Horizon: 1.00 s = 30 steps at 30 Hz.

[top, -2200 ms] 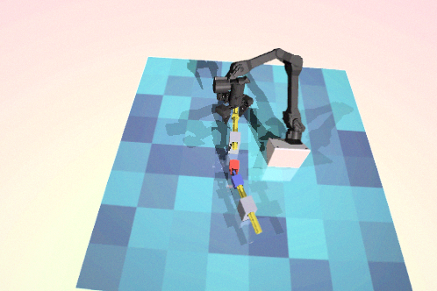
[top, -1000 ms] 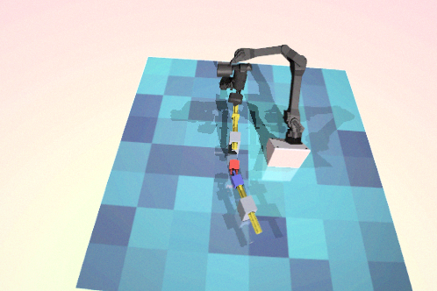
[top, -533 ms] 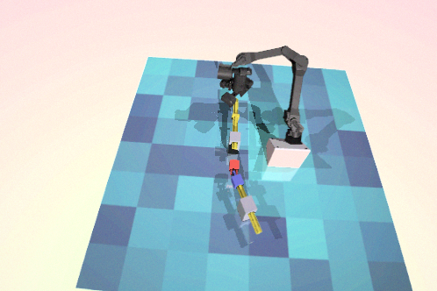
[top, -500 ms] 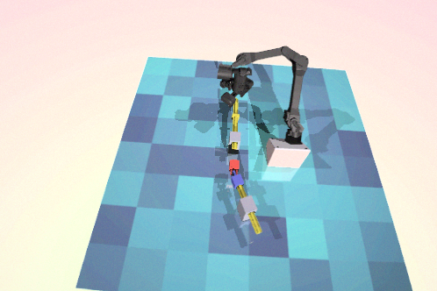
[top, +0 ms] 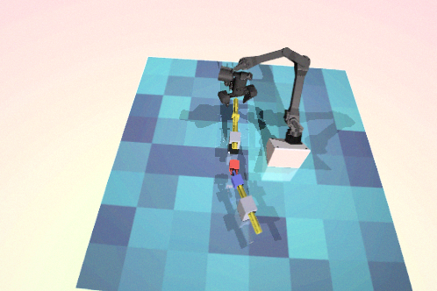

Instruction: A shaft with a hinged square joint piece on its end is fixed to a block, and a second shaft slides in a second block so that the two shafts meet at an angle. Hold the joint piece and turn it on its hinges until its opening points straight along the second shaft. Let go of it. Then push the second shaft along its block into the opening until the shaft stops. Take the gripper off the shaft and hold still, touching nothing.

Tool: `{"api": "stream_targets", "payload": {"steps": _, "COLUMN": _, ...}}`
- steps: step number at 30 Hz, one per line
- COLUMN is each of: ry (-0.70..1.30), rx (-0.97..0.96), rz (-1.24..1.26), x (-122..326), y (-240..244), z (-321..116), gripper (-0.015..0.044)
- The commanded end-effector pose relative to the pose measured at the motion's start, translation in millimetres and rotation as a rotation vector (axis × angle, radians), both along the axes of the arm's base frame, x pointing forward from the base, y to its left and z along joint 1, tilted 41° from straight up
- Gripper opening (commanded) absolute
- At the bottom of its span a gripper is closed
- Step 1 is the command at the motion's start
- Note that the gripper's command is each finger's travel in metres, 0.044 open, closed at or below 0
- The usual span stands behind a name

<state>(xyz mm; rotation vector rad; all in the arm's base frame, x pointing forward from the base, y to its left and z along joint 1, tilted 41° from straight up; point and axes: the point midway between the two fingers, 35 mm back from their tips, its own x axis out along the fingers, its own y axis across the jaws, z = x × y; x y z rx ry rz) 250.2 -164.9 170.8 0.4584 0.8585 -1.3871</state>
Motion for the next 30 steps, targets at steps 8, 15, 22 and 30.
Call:
{"api": "stream_targets", "payload": {"steps": 8, "ry": -0.258, "rx": -0.016, "rz": -0.267, "x": -5.5, "y": -10.8, "z": -13.2, "gripper": 0.044}}
{"api": "stream_targets", "payload": {"steps": 15, "ry": -0.293, "rx": -0.019, "rz": -0.303, "x": -6.2, "y": -12.3, "z": -14.8, "gripper": 0.044}}
{"api": "stream_targets", "payload": {"steps": 22, "ry": -0.293, "rx": -0.019, "rz": -0.303, "x": -5.9, "y": -17.8, "z": -21.7, "gripper": 0.044}}
{"api": "stream_targets", "payload": {"steps": 30, "ry": -0.293, "rx": -0.02, "rz": -0.304, "x": -6.1, "y": -25.7, "z": -31.7, "gripper": 0.044}}
